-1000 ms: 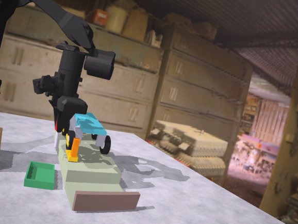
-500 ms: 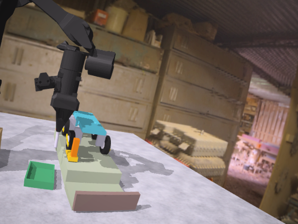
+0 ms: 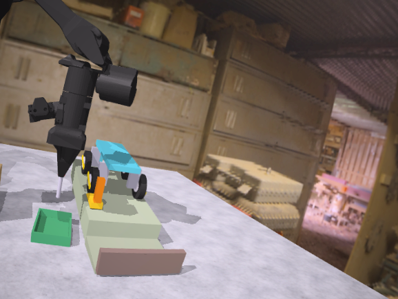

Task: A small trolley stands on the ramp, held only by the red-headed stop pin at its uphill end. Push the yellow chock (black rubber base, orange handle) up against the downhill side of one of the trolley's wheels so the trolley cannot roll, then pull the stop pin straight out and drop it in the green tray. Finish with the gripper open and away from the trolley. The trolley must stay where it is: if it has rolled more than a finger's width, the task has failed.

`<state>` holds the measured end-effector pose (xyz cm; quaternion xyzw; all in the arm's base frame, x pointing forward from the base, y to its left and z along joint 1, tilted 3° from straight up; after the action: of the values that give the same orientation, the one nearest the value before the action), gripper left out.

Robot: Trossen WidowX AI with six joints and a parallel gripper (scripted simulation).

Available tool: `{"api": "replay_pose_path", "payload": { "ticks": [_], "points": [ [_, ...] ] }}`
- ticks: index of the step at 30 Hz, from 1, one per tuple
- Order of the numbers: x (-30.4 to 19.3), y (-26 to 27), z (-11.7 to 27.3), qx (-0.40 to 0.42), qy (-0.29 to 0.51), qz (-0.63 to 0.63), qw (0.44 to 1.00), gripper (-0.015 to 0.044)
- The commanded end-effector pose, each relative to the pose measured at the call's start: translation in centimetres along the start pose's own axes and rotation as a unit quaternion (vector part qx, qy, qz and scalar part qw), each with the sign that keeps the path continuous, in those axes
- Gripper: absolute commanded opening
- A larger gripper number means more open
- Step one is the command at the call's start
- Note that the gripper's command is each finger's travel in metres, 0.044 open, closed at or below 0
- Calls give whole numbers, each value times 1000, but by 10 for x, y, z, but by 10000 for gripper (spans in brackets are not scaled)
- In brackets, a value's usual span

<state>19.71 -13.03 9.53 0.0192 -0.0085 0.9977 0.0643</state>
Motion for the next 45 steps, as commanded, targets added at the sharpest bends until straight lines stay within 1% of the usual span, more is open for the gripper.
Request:
{"api": "replay_pose_path", "payload": {
  "ticks": [1,7,9,22,27,34,45],
  "points": [
    [2,0,-2,12,1,2,1000,0],
    [1,1,-20,77,-7,2,997,0],
    [1,3,-26,86,-8,2,996,0],
    [4,23,-63,91,-8,2,996,0],
    [5,24,-65,91,-8,2,996,0],
    [4,21,-65,90,-8,2,996,184],
    [2,13,-67,90,-8,2,996,190]
  ]
}}
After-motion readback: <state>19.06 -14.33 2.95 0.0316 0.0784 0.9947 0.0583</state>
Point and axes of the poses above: the point midway between the two fingers, 35 mm back from their tips, its own z axis back along the fingers, its own y axis across the jaws, x = y × z, the point moved 3 cm from there along z, back along the fingers, and after that the axes turned 6 degrees about z, right-handed, at the moved point
